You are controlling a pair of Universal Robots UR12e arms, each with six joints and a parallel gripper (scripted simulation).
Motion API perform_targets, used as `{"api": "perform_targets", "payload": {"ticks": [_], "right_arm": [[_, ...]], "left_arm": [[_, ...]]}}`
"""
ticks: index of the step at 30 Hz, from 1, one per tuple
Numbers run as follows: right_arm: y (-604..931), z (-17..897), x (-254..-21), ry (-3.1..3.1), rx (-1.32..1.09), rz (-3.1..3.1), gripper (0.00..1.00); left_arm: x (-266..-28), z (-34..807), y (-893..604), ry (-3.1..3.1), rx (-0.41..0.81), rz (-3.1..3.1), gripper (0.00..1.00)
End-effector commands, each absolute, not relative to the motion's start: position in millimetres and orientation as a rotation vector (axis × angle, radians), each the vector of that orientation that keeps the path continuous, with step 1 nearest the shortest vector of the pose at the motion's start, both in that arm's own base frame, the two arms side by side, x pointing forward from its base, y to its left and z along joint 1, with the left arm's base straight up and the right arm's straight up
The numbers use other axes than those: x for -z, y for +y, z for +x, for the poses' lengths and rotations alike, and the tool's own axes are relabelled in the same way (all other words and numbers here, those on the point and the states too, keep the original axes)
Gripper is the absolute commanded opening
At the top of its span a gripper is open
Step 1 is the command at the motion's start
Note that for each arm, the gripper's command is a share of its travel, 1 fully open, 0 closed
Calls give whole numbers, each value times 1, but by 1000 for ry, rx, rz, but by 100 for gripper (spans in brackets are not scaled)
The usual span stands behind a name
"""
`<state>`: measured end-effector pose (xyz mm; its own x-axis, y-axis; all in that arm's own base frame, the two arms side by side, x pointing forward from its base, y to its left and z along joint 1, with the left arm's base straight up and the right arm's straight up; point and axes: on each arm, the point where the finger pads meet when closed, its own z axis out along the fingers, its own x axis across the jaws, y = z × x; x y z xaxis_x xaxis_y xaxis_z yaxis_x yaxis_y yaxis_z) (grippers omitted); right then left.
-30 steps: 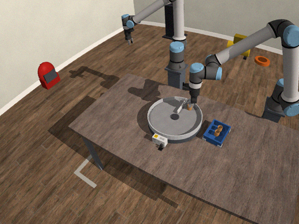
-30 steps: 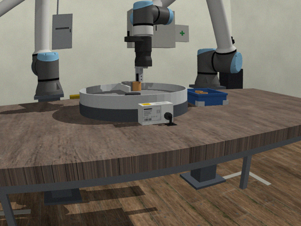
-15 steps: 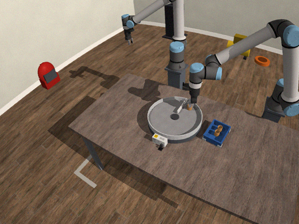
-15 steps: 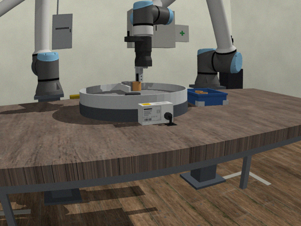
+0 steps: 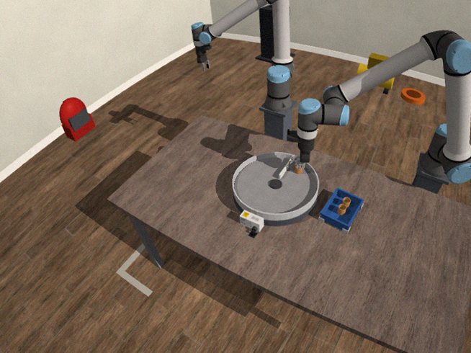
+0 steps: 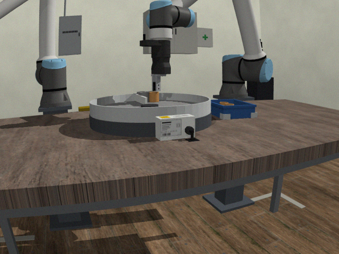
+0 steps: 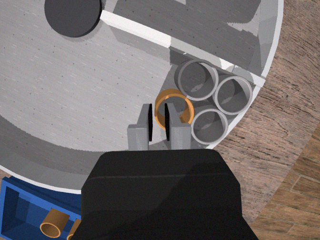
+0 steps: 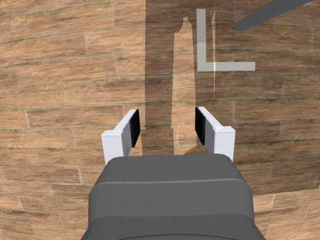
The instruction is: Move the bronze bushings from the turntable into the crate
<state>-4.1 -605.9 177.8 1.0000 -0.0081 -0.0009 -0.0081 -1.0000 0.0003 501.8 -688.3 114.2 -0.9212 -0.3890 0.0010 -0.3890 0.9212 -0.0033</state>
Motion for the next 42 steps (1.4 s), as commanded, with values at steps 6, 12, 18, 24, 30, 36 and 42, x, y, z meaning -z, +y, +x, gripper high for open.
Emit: {"api": "perform_targets", "payload": {"ticks": [6,12,18,24,30,36,42], "right_arm": [[-604,-5,-177,-13,0,3141,100],[-604,-5,-177,-13,0,3141,100],[-604,-5,-177,-13,0,3141,100],[-604,-5,-177,-13,0,3141,100],[-604,-5,-177,-13,0,3141,100],[-604,-5,-177,-13,0,3141,100],[-604,-5,-177,-13,0,3141,100]], "left_arm": [[-116,503,-690,-3080,-9,624,36],[-116,503,-690,-3080,-9,624,36],[-116,503,-690,-3080,-9,624,36],[-116,503,-690,-3080,-9,624,36],[-116,503,-690,-3080,-9,624,36],[-113,502,-689,-3080,-6,624,36],[-112,502,-688,-3080,-5,624,36]]}}
